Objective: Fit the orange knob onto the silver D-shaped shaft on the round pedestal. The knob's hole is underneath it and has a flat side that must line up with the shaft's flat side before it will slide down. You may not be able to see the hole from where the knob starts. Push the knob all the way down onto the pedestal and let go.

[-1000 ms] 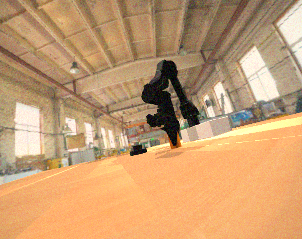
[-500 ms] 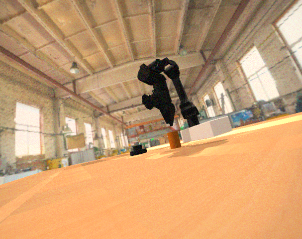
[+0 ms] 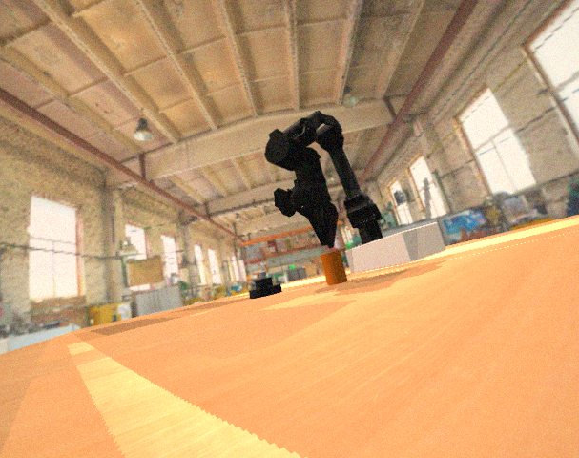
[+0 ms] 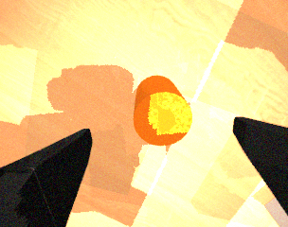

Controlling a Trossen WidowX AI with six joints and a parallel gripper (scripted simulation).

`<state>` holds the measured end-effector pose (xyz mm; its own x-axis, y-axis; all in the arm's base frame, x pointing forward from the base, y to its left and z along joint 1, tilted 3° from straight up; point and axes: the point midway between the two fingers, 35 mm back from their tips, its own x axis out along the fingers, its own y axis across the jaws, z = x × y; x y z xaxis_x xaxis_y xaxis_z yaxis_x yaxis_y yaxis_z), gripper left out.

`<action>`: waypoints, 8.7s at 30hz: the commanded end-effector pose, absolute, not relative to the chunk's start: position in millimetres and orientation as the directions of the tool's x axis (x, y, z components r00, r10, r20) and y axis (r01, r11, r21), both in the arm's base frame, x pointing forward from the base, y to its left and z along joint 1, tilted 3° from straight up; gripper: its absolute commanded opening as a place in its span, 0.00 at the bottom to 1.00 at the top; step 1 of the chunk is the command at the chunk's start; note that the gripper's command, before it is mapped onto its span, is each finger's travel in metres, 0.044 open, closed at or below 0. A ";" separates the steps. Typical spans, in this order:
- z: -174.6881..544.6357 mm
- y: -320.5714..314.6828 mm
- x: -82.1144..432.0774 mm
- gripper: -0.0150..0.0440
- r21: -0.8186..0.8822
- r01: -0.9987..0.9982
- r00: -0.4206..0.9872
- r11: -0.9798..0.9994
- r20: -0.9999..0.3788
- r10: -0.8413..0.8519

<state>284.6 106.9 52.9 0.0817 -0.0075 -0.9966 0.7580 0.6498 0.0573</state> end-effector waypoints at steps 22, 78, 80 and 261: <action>11.4 105.7 288.4 1.00 0.053 0.760 0.081 0.648 -0.997 -0.013; 50.1 109.5 292.0 0.25 0.066 0.760 0.089 0.646 -0.996 -0.003; 56.2 109.8 291.9 0.25 0.065 0.760 0.088 0.646 -0.996 -0.003; 62.7 -105.1 338.5 0.25 0.091 0.799 0.087 -0.594 -0.996 -0.036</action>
<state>337.3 -105.2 61.3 0.0749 -0.0369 -0.9965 0.8004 -0.5938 0.0822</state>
